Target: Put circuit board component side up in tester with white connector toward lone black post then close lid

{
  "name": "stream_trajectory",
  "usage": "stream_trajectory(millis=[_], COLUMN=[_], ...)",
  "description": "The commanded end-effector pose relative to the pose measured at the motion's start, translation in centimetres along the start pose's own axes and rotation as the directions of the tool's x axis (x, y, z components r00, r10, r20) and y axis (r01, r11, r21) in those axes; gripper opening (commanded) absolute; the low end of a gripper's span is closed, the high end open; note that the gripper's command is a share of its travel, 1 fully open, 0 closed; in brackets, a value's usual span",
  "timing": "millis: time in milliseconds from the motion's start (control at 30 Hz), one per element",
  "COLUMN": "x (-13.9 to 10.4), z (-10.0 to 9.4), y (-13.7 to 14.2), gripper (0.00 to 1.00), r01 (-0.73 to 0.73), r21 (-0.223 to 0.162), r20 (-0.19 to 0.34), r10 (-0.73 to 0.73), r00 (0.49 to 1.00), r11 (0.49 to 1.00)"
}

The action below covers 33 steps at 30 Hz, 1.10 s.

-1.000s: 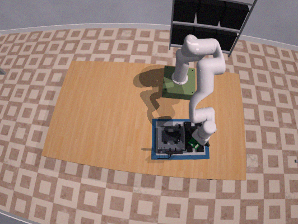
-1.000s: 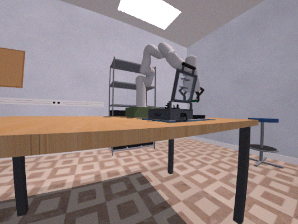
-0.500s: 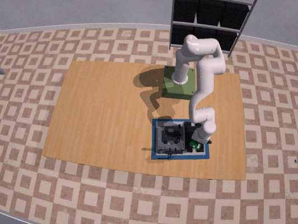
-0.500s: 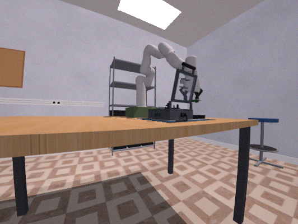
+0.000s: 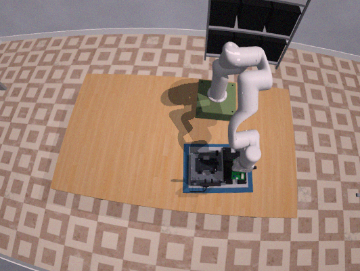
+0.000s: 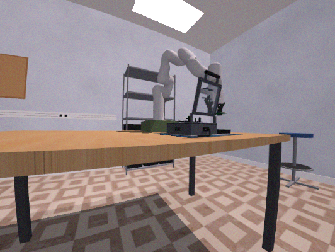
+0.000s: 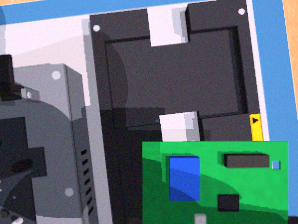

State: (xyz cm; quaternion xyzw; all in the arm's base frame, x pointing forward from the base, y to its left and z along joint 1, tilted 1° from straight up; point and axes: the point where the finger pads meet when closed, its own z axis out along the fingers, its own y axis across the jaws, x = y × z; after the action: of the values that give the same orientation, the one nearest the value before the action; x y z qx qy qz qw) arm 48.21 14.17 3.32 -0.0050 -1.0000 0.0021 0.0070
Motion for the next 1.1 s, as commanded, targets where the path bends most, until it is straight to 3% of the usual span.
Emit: stream_trajectory(millis=[0,467,967,1067], x=[-0.14,-0.14,-0.14,-0.14], z=[-0.16,-0.16,-0.16,-0.16], y=[0.04,0.04,0.04,0.04], gripper=[0.79,0.79,0.79,0.79], r01=[0.098,0.404,0.711,0.728], r21=[-0.001,0.0,0.002,0.002], r20=[0.004,0.004,0.004,0.004], r10=[-0.098,-0.404,-0.711,-0.728], r00=[0.995,0.915,0.703,0.686], r11=[0.995,0.915,0.703,0.686])
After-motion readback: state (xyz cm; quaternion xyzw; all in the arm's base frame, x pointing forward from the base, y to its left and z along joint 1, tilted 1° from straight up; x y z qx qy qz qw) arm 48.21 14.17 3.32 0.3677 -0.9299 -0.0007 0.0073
